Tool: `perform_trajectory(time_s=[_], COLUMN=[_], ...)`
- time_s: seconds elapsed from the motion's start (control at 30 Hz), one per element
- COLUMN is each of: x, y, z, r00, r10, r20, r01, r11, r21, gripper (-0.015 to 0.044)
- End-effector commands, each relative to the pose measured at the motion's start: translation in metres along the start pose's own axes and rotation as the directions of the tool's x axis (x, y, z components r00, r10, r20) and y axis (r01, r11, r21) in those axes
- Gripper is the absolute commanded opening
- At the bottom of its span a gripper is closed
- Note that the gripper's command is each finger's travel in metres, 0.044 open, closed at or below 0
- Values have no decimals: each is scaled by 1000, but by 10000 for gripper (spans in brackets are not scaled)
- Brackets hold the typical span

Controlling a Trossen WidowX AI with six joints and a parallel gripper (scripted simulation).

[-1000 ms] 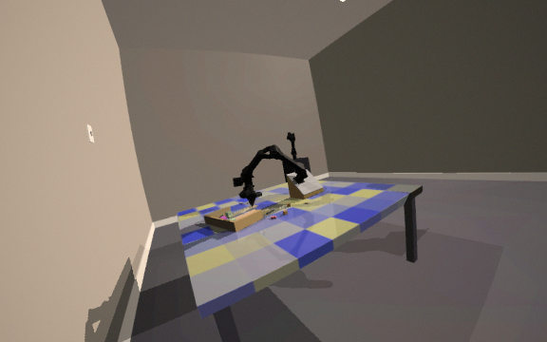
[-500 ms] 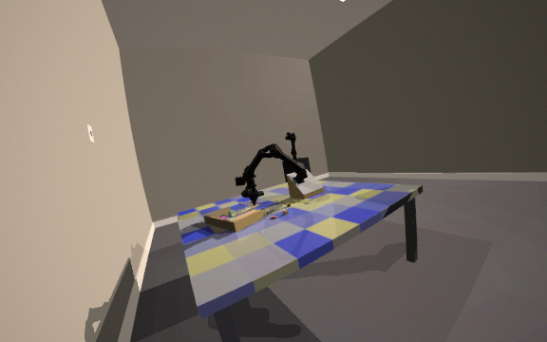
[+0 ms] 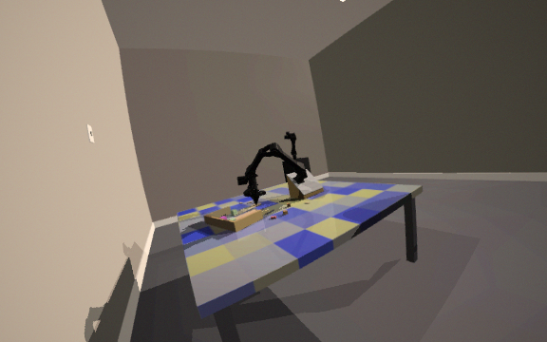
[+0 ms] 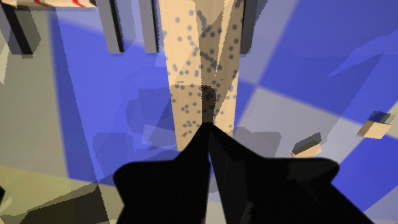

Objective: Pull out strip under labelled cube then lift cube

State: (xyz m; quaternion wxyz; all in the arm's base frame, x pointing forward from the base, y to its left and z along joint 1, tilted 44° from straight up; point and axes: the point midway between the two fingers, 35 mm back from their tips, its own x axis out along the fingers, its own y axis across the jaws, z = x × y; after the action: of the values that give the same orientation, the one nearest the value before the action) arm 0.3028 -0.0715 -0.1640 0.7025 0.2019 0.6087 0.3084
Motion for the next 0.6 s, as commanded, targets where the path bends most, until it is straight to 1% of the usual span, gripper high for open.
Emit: perform_trajectory(time_s=[0.0,0.57], x=[6,5], y=[2,2], z=[-16,-39], r00=[1000,999], r10=[6,5], r20=[-30,-31], r01=[-5,-5], r11=[1000,1000], r21=[11,11], gripper=[0,0])
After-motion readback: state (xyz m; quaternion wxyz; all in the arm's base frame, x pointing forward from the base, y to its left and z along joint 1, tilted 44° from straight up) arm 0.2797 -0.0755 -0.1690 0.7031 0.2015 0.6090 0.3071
